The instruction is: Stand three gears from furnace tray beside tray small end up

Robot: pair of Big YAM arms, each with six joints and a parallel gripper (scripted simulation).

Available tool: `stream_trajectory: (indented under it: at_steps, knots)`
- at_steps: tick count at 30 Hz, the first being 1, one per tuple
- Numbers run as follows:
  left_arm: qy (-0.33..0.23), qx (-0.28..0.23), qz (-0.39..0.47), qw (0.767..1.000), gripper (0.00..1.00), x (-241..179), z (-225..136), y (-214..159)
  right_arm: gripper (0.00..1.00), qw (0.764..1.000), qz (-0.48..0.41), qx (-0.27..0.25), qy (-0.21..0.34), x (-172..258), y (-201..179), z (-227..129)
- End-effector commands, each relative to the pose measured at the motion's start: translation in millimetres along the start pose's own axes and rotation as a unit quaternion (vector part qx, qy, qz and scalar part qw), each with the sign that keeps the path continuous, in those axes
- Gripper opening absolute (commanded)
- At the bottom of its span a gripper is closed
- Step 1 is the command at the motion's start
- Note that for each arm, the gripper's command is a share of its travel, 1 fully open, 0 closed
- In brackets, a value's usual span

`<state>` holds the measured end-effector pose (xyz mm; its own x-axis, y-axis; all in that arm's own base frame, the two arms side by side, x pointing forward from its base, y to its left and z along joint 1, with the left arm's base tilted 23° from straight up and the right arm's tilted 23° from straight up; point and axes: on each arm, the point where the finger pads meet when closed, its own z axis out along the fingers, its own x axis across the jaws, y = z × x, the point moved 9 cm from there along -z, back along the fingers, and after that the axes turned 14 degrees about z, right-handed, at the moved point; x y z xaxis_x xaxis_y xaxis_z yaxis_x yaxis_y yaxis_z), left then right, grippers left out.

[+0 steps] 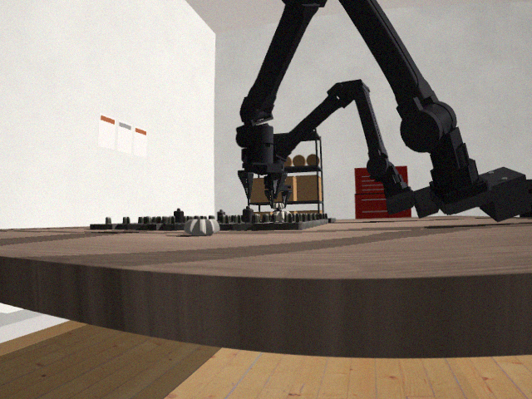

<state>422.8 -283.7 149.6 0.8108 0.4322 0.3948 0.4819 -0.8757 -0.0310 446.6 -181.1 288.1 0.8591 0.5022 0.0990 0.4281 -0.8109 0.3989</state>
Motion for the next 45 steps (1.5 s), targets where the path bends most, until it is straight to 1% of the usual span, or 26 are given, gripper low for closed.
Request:
stream_trajectory:
  at_steps: [1, 3, 4, 5, 6, 9, 10, 11, 14, 20, 21, 23, 24, 26, 27, 29, 32, 34, 35, 37, 38, 41, 45]
  knots:
    - [0.0, 0.022, -0.034, 0.999, 0.86, -24, 6, 22, 0.54, 0.998, -0.063, -0.01, 0.011, -50, 30, -3]
    - [0.0, 0.022, -0.034, 0.999, 0.86, -24, 6, 22, 0.54, 0.998, -0.063, -0.01, 0.011, -50, 30, -3]
    - [-0.003, 0.032, -0.031, 0.999, 0.86, -30, 13, 21, 0.54, 0.998, -0.061, 0.001, 0.003, -65, 34, 10]
    - [-0.004, 0.038, -0.024, 0.999, 0.86, -38, 16, 22, 0.54, 0.998, -0.058, 0.0, 0.001, -78, 39, 11]
    - [-0.005, 0.04, -0.014, 0.999, 0.86, -50, 16, 25, 0.54, 0.999, -0.054, -0.007, 0.003, -89, 43, 4]
    - [-0.007, 0.049, 0.006, 0.999, 0.86, -62, 20, 26, 0.54, 0.999, -0.046, -0.006, -0.002, -118, 51, 6]
    - [-0.008, 0.049, 0.008, 0.999, 0.86, -64, 20, 26, 0.54, 0.999, -0.043, -0.012, -0.001, -124, 56, 3]
    - [-0.005, 0.041, 0.006, 0.999, 0.86, -62, 11, 27, 0.54, 0.999, -0.042, -0.019, 0.001, -126, 61, -2]
    - [-0.005, 0.043, 0.002, 0.999, 0.86, -58, 13, 25, 0.54, 0.999, -0.028, -0.02, 0.001, -136, 64, -3]
    - [-0.006, 0.044, -0.001, 0.999, 0.86, -55, 15, 24, 0.54, 0.999, -0.029, -0.018, 0.003, -132, 62, -3]
    - [-0.006, 0.044, -0.001, 0.999, 0.86, -55, 15, 24, 0.54, 1.0, -0.03, -0.009, -0.002, -131, 61, 6]
    - [-0.006, 0.044, -0.001, 0.999, 0.86, -55, 15, 24, 0.54, 1.0, -0.03, -0.009, -0.002, -131, 61, 6]
    - [-0.006, 0.044, -0.001, 0.999, 0.86, -55, 15, 24, 0.54, 0.999, -0.035, -0.001, -0.003, -124, 58, 17]
    - [-0.006, 0.044, -0.001, 0.999, 0.86, -55, 15, 24, 0.54, 0.999, -0.036, 0.01, -0.007, -126, 48, 30]
    - [0.001, 0.025, -0.023, 0.999, 0.86, -37, 5, 30, 0.54, 0.999, -0.036, 0.01, -0.009, -131, 50, 35]
    - [-0.004, 0.039, -0.012, 0.999, 0.86, -44, 26, 32, 0.54, 0.999, -0.036, 0.01, -0.008, -131, 49, 43]
    - [-0.004, 0.039, -0.009, 0.999, 0.86, -42, 31, 33, 0.54, 0.999, -0.036, 0.0, -0.004, -129, 57, 45]
    - [-0.004, 0.039, -0.006, 0.999, 0.86, -40, 34, 34, 0.54, 0.999, -0.034, -0.004, -0.003, -131, 54, 42]
    - [-0.007, 0.048, -0.002, 0.999, 0.86, -46, 41, 26, 0.54, 0.999, -0.034, -0.004, -0.003, -131, 54, 43]
    - [-0.007, 0.048, -0.002, 0.999, 0.86, -46, 41, 26, 0.54, 0.999, -0.034, -0.004, -0.003, -131, 54, 43]
    - [-0.007, 0.046, 0.003, 0.999, 0.85, -50, 41, 28, 0.54, 0.999, -0.033, -0.009, -0.001, -129, 58, 41]
    - [-0.006, 0.045, -0.004, 0.999, 0.81, -44, 43, 26, 0.54, 0.999, -0.034, -0.004, -0.003, -131, 54, 47]
    - [-0.007, 0.049, -0.002, 0.999, 0.79, -46, 53, 25, 0.54, 0.999, -0.034, -0.006, -0.002, -131, 56, 48]
